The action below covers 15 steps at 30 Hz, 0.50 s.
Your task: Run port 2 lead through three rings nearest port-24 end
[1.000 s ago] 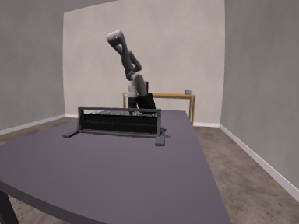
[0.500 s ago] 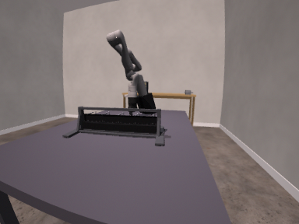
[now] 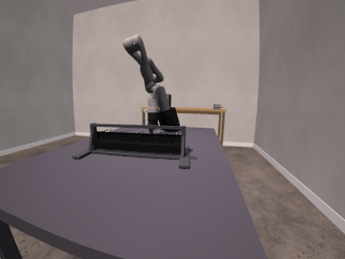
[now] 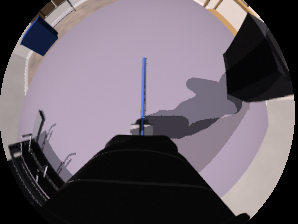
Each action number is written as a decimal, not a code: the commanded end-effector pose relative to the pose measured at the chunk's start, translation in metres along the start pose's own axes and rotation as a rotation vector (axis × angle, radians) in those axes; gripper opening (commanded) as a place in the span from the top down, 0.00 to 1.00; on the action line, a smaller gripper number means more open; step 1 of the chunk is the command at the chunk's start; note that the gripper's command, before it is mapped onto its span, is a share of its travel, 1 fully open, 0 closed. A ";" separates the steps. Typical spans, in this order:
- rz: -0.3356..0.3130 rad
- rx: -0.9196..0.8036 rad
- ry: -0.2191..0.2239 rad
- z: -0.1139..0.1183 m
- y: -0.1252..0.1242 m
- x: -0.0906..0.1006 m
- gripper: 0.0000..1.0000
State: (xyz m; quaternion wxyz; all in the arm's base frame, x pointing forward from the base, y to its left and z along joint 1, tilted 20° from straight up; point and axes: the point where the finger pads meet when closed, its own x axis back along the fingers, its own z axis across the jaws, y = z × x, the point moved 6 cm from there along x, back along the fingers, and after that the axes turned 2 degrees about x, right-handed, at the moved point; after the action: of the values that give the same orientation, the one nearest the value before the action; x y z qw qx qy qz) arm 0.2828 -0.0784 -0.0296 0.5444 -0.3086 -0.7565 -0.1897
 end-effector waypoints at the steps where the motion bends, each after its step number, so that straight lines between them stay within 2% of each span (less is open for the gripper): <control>1: -0.001 0.000 0.000 0.000 0.000 0.000 1.00; 15: -0.001 0.000 0.000 0.000 0.000 0.005 1.00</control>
State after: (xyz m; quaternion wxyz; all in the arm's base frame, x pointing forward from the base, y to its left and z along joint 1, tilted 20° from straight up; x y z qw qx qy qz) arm 0.2811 -0.0778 -0.0272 0.5454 -0.3093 -0.7555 -0.1897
